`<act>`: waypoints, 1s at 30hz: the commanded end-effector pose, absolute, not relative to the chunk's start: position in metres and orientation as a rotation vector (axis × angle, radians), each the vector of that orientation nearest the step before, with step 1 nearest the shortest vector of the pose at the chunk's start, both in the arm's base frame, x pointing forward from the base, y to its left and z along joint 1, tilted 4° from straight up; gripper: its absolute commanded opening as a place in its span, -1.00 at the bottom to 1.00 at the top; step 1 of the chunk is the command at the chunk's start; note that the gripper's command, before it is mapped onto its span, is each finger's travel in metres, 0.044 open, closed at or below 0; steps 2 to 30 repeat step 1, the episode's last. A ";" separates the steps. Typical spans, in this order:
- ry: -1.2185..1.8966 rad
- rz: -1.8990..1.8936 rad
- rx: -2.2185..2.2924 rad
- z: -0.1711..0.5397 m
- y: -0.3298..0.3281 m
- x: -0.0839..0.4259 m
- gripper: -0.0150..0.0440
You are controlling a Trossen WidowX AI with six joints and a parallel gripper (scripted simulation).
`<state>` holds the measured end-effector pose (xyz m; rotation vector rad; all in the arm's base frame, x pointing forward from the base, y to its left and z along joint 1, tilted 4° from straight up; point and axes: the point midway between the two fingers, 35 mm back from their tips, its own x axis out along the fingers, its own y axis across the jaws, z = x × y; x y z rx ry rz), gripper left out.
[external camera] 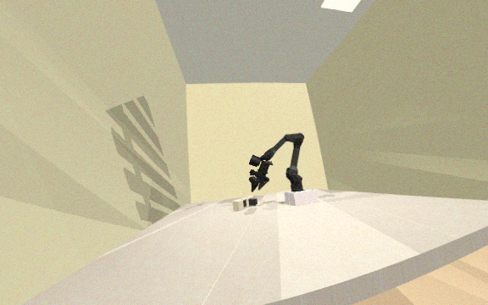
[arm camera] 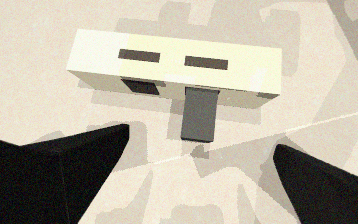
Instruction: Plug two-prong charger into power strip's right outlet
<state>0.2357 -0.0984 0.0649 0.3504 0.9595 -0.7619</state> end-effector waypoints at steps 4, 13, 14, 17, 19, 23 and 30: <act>0.950 -0.767 0.352 0.066 -0.099 0.236 1.00; 0.950 -0.767 0.352 0.066 -0.099 0.236 1.00; 0.950 -0.767 0.352 0.066 -0.099 0.236 1.00; 0.950 -0.767 0.352 0.066 -0.099 0.236 1.00; 0.950 -0.767 0.352 0.066 -0.099 0.236 1.00; 0.950 -0.767 0.352 0.066 -0.099 0.236 1.00; 0.950 -0.767 0.352 0.066 -0.099 0.236 1.00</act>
